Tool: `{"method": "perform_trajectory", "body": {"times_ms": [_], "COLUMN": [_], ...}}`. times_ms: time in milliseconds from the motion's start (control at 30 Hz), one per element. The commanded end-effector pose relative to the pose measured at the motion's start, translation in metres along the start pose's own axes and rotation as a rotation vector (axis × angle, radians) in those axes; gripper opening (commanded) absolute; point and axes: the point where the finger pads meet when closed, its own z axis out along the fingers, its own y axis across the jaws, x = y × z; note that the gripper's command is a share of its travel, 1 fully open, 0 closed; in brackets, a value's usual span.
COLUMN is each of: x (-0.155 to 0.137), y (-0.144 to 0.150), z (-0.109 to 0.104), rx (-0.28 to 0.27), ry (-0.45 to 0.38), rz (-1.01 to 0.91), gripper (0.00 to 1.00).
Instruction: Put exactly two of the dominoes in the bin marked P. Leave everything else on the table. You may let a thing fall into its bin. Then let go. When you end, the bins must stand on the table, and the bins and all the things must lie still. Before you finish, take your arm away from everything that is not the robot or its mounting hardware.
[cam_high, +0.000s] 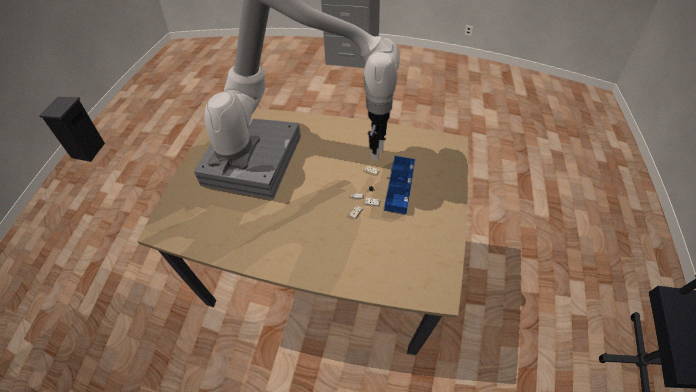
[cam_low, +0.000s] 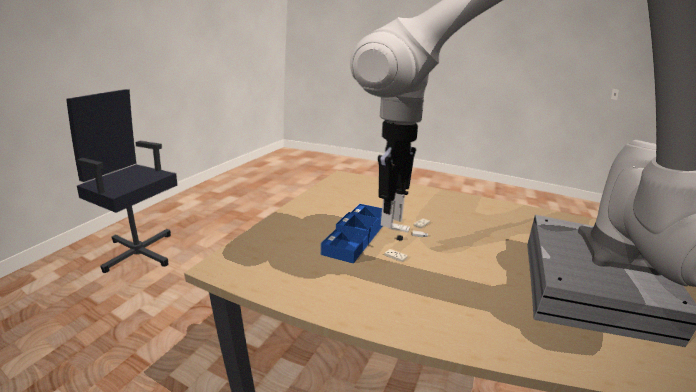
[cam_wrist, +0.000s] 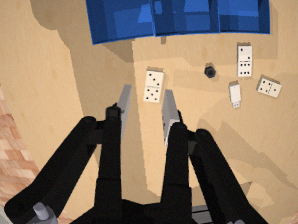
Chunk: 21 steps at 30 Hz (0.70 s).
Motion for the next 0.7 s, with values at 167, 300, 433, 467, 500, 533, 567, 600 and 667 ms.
{"method": "perform_trajectory", "body": {"times_ms": [167,300,433,467,500,533,567,600,667], "x": [-0.019,-0.019,-0.018,-0.018,-0.018,-0.018,-0.018,-0.018,-0.017], "y": [0.011,0.011,0.010,0.010,0.010,0.010,0.010,0.010,0.010], "z": [0.019,0.019,0.019,0.019,0.019,0.019,0.019,0.019,0.019], "rx": [0.001,0.001,0.001,0.001,0.001,0.001,0.001,0.001,0.001], "ry": [0.002,0.002,0.002,0.002,0.002,0.002,0.002,0.002,0.002], "rz": [0.000,0.000,0.000,0.000,0.000,0.000,0.000,0.000,0.000], "gripper": [0.25,0.25,0.25,0.25,0.25,0.25,0.25,0.25,0.25]}}
